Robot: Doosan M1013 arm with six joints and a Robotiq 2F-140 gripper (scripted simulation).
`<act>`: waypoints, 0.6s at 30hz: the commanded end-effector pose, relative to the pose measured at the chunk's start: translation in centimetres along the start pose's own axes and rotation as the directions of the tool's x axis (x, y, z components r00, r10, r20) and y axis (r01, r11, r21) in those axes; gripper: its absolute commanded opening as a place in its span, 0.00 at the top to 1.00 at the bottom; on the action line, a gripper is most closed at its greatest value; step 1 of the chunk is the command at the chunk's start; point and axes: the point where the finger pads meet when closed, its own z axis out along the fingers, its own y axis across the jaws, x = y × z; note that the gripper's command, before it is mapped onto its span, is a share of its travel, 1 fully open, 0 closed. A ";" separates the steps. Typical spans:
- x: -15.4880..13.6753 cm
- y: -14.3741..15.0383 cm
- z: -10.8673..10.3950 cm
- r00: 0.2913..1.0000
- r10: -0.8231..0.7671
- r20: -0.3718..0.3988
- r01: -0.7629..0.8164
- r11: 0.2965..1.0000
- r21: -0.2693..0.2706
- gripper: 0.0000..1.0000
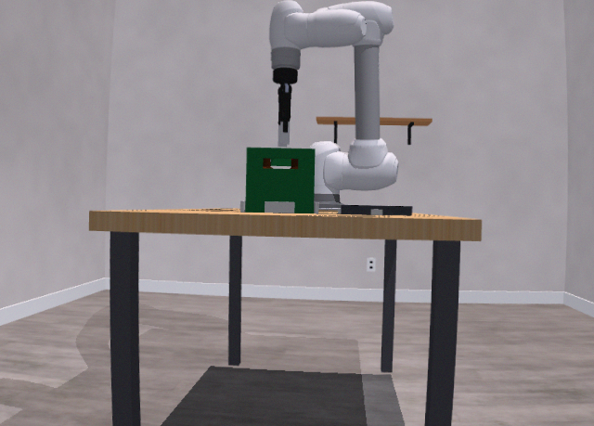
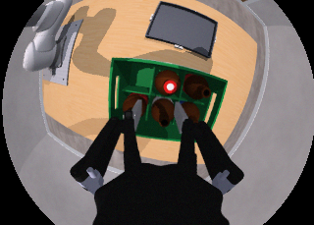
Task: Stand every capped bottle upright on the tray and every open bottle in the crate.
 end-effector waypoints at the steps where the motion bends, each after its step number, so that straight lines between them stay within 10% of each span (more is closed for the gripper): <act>1: -0.8 -1.3 0.0 0.998 -0.058 0.001 0.058 0.998 -0.005 0.62; 18: -2.9 -5.0 0.5 0.975 -0.221 0.001 0.221 0.975 -0.002 0.62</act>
